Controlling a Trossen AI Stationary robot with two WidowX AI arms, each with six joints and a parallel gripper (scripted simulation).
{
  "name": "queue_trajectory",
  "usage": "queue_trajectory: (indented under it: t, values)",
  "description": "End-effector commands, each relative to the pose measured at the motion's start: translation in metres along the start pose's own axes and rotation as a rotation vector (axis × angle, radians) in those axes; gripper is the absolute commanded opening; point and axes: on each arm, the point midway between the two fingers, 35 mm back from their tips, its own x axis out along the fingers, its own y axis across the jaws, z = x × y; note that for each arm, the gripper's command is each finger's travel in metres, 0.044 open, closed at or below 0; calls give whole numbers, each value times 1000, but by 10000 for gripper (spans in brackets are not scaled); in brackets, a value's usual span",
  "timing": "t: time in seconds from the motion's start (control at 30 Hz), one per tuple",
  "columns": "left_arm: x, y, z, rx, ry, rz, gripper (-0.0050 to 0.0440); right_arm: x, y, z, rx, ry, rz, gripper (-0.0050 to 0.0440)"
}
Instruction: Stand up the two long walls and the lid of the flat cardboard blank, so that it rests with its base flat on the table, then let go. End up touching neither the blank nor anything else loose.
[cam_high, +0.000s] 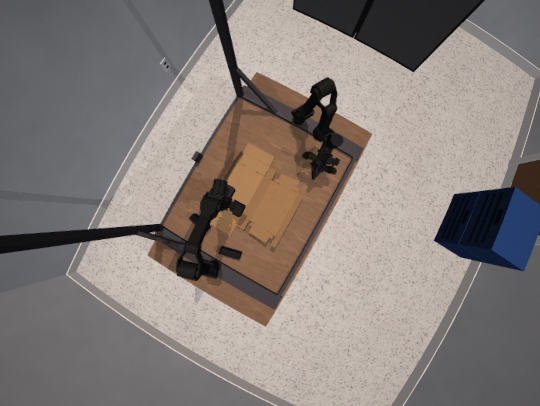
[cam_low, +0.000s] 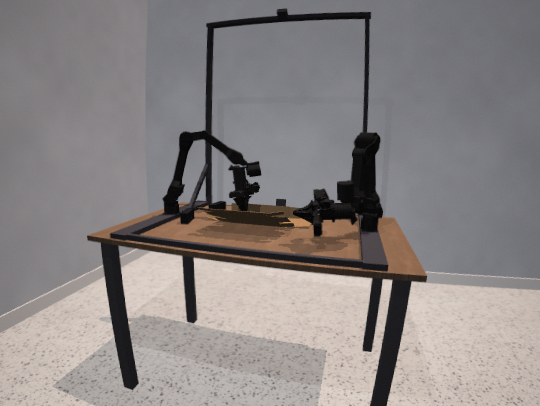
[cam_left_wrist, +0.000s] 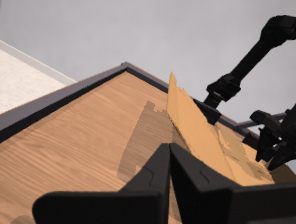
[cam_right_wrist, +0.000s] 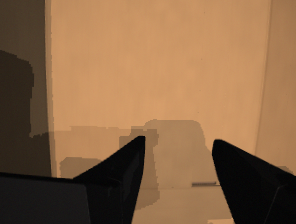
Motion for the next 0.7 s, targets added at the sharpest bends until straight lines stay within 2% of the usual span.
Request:
queue_trajectory:
  t: [0.0,0.13,0.67]
  values:
    - [4,-1,-1,36,-35,-13,0,-3,11,9,7,-26,38,196]
    - [10,1,-13,44,-36,-13,0,-2,30,14,7,-43,99,196]
    - [10,1,-14,44,-36,-14,0,7,32,12,7,-43,101,196]
